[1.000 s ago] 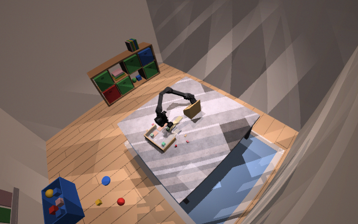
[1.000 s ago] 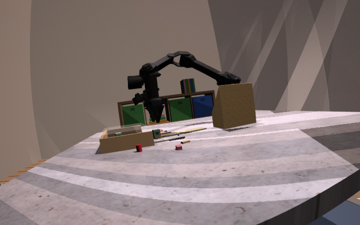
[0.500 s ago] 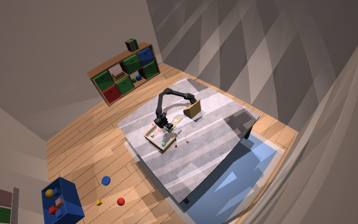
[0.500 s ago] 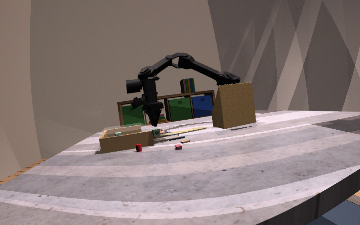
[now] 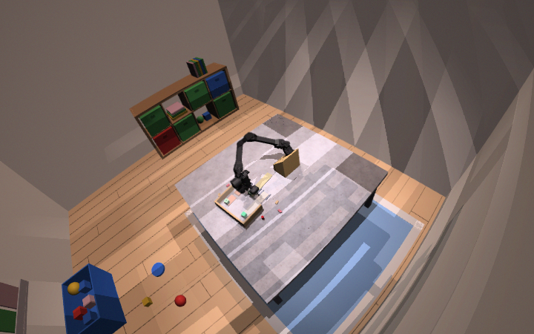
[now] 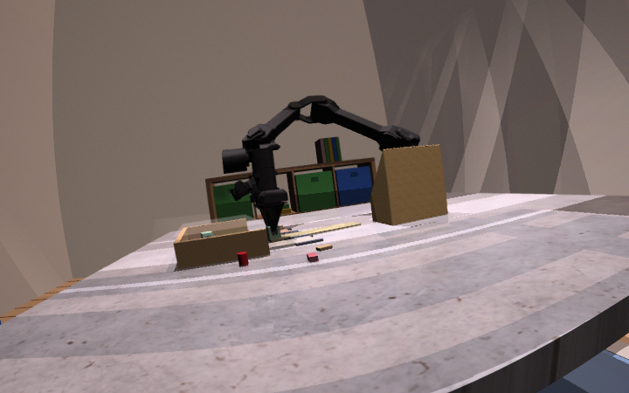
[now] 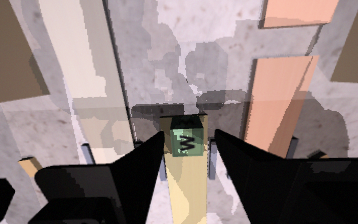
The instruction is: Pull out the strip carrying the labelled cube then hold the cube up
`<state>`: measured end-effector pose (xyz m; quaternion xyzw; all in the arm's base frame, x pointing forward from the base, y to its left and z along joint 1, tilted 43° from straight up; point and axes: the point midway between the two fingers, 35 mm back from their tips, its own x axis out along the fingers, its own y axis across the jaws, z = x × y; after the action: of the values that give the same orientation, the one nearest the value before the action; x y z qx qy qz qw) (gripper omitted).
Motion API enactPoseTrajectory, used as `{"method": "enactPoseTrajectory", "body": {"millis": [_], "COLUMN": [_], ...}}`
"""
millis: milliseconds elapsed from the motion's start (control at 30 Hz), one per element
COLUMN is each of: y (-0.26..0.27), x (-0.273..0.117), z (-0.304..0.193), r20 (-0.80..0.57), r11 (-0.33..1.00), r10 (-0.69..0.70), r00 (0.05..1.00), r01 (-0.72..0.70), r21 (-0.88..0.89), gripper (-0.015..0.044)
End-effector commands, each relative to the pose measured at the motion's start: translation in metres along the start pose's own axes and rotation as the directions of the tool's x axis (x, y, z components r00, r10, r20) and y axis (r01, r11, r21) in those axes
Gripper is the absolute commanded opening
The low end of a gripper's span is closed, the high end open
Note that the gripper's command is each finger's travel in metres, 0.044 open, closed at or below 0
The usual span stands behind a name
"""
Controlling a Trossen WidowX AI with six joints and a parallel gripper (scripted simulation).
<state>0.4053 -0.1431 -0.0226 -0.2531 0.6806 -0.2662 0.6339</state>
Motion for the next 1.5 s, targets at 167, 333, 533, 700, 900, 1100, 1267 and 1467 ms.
{"method": "enactPoseTrajectory", "body": {"millis": [167,333,533,700,900,1100,1267,1467], "y": [0.003,0.003,0.001,0.001,0.003,0.009,0.014,0.016], "x": [0.014,0.014,0.012,0.012,0.007,-0.011,-0.024,-0.031], "z": [-0.003,-0.003,-0.002,-0.002,-0.007,-0.030,-0.050,-0.061], "r20": [-0.009,-0.009,-0.005,-0.005,-0.006,-0.008,-0.010,-0.011], "r11": [1.000,1.000,1.000,1.000,1.000,1.000,1.000,1.000], "r10": [-0.002,-0.002,0.000,0.000,0.001,0.002,0.001,0.000], "r00": [1.000,1.000,1.000,1.000,1.000,1.000,1.000,1.000], "r01": [0.002,0.002,0.000,0.000,-0.001,-0.002,-0.001,0.000], "r21": [-0.011,-0.011,-0.005,-0.005,-0.005,-0.009,-0.012,-0.013], "gripper": [0.0250,0.0250,0.0151,0.0118,0.0000,0.0000,0.0000,0.0000]}}
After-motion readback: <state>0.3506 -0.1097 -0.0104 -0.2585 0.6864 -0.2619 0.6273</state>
